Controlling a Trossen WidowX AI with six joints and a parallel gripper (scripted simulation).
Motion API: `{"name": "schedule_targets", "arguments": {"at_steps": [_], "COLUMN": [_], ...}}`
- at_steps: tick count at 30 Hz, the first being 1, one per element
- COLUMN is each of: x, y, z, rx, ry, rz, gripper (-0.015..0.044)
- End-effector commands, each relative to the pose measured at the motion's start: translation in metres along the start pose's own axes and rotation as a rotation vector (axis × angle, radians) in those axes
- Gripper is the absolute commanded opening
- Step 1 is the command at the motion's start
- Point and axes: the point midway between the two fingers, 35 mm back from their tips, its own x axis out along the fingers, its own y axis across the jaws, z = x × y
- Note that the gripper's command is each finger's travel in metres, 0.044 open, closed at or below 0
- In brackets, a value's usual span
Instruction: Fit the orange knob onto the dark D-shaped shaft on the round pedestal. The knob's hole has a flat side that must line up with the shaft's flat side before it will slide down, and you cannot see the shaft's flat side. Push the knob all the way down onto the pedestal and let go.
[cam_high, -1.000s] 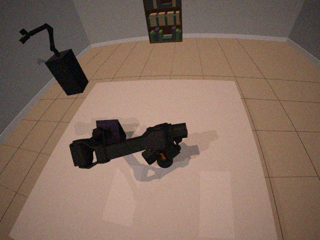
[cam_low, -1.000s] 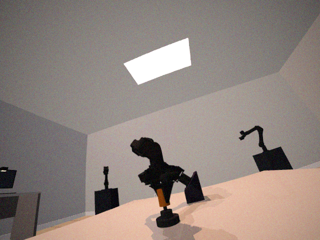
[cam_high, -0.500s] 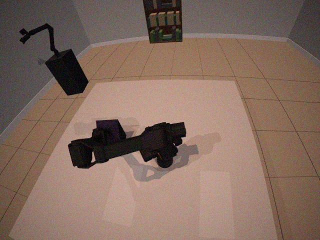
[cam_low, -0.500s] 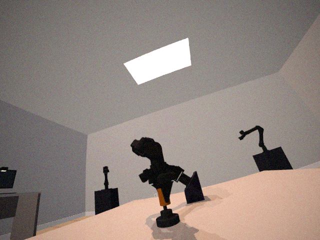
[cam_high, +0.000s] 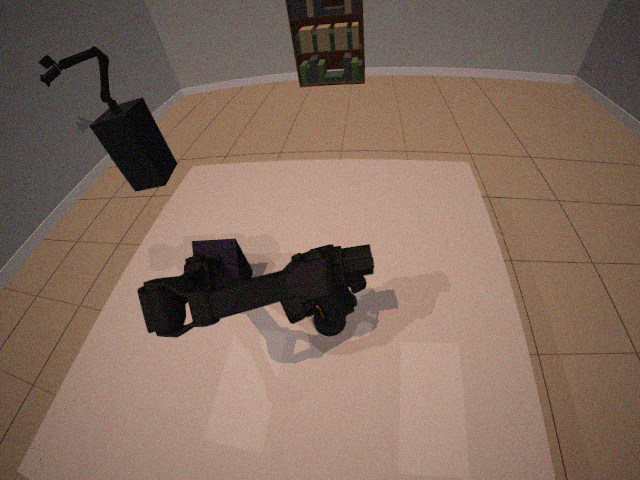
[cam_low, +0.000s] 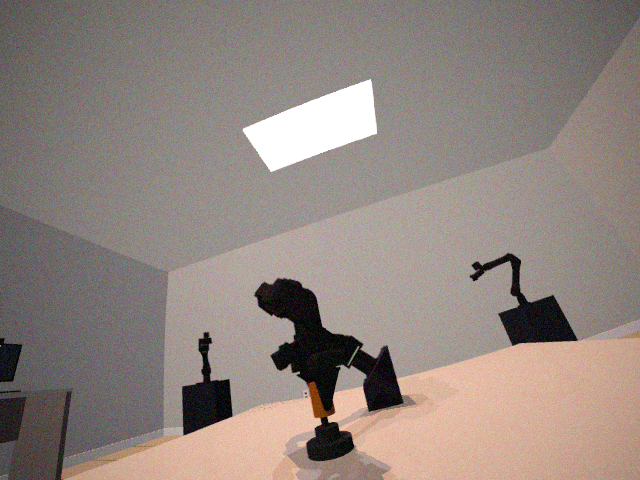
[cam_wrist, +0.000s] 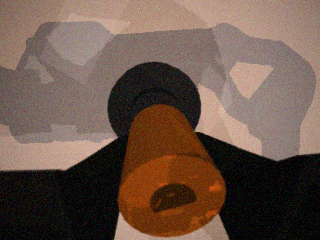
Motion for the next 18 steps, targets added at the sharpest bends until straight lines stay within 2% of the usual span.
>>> {"name": "schedule_targets", "arguments": {"at_steps": [1,18], "x": [-0.0019,0.0022], "y": [0.0013,0.0003], "z": [0.0030,0.0005], "rx": [0.008,0.008], "ry": [-0.001,-0.001], "rz": [0.003,0.003], "gripper": [0.0000,0.0000]}}
